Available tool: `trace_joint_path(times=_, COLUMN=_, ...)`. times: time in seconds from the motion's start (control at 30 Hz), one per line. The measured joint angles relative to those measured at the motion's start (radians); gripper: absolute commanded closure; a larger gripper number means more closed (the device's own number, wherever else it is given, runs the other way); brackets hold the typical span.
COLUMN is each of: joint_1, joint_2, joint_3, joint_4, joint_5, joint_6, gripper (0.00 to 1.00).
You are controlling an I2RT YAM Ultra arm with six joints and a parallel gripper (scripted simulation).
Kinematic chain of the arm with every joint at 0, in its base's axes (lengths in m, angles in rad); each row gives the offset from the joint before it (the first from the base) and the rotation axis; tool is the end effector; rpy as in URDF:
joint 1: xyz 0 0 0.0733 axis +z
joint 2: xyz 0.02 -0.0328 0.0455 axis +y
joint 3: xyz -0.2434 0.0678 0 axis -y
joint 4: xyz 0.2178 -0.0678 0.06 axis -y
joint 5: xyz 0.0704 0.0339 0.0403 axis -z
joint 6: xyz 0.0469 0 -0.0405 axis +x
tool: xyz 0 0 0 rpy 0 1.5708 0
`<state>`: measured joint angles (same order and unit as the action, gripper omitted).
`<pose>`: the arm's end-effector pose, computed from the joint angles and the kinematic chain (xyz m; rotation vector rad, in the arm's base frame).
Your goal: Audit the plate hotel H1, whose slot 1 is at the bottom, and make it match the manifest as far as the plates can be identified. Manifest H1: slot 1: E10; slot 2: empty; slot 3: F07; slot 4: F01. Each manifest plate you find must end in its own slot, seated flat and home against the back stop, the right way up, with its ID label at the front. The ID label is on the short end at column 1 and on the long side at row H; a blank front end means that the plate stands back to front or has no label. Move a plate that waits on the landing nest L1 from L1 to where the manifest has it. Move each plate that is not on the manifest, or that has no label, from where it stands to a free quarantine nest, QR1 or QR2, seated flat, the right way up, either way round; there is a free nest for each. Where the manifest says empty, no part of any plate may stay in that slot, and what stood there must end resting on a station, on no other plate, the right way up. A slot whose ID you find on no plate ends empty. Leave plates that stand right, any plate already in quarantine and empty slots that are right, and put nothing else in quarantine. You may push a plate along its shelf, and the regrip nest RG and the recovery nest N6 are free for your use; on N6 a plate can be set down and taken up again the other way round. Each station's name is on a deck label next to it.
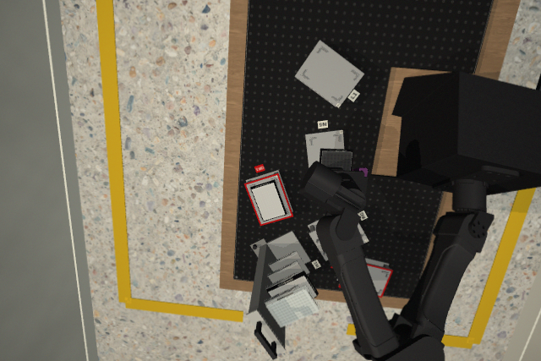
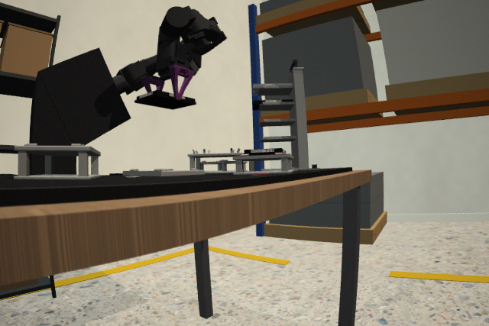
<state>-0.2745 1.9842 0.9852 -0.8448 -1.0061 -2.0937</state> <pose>0.2615 -0.0313 0.0991 -1.6331 1.4811 0.7359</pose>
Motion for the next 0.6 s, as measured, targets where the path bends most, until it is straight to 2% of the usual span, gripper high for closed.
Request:
trace_joint_path(times=0.27, joint_1=0.0, joint_2=0.0, joint_3=0.0, joint_4=0.0, joint_5=0.0, joint_6=0.0, gripper=0.14)
trace_joint_path(times=0.33, joint_1=-0.023, joint_2=-0.023, joint_3=0.035, joint_4=-0.116, joint_5=0.019, joint_6=0.008, gripper=0.14)
trace_joint_path(times=0.4, joint_1=-0.07, joint_2=-0.086, joint_3=0.09, joint_4=-0.217, joint_5=0.026, joint_6=0.013, gripper=0.14)
trace_joint_path(times=0.5, joint_1=-0.095, joint_2=-0.145, joint_3=0.157, joint_4=-0.303, joint_5=0.024, joint_6=0.013, gripper=0.14)
trace_joint_path(times=0.6, joint_1=-0.095, joint_2=-0.141, joint_3=0.163, joint_4=-0.361, joint_5=0.027, joint_6=0.008, gripper=0.14)
